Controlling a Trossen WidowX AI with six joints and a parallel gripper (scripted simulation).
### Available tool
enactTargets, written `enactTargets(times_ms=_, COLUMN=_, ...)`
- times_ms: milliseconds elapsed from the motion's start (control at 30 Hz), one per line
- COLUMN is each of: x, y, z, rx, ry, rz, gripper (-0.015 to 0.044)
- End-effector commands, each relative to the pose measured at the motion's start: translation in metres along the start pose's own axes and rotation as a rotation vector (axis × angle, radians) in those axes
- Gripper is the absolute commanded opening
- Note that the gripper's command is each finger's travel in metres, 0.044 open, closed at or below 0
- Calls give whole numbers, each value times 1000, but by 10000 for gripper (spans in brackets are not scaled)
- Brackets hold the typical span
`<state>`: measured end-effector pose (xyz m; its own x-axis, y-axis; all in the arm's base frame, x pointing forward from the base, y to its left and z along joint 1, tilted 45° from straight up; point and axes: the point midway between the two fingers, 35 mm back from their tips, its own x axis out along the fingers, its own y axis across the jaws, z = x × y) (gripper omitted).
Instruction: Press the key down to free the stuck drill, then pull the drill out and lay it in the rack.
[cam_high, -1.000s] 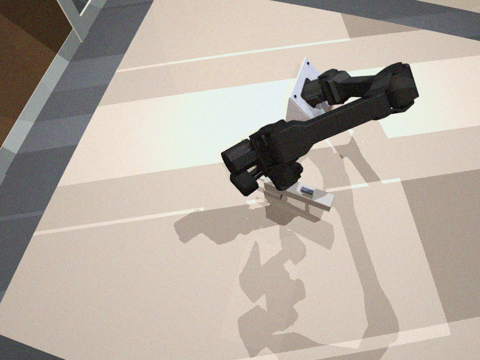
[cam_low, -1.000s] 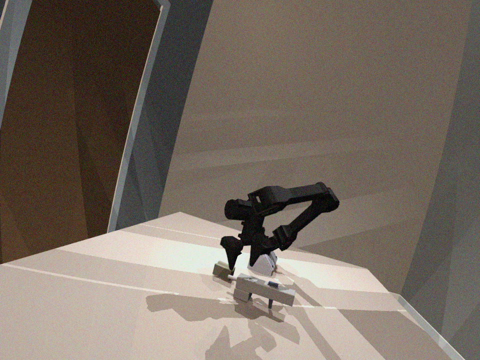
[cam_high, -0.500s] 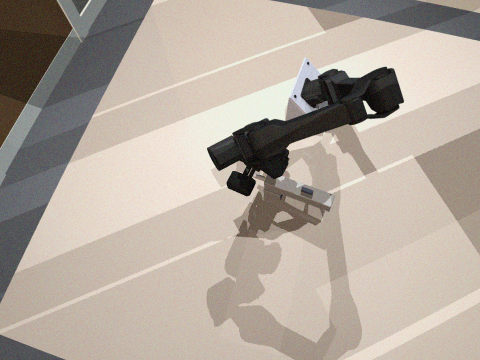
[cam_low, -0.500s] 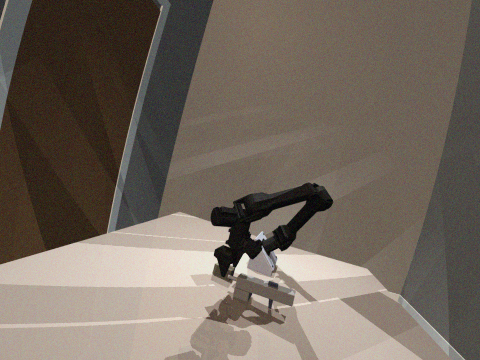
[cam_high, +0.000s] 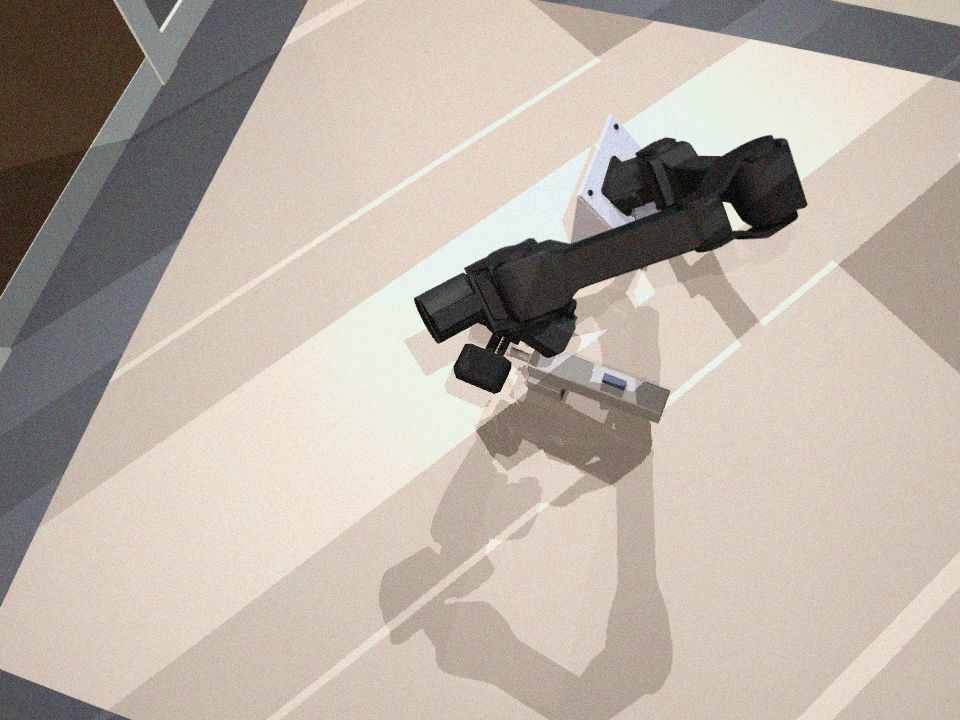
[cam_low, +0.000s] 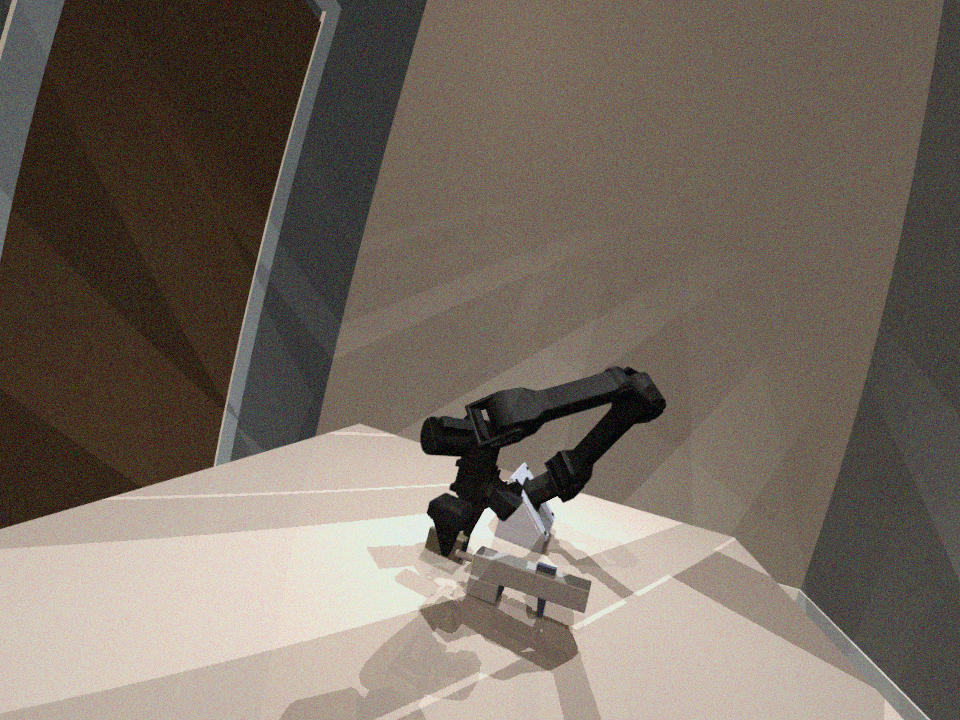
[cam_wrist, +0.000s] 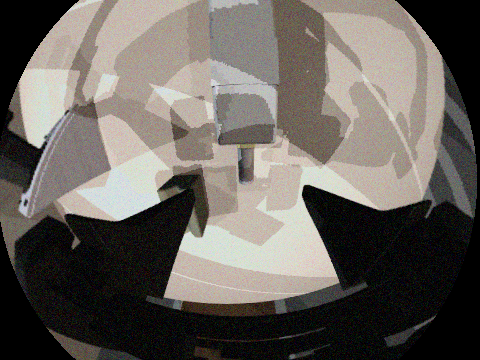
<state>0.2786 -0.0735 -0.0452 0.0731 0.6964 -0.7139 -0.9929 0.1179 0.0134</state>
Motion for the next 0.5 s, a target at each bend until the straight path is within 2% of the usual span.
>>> enactTargets(times_ms=0, x=7, y=1, z=2, rx=2, ry=0, rz=5, gripper=440)
enactTargets(times_ms=467, x=30, y=0, z=8, rx=2, ry=-1, rz=4, gripper=440)
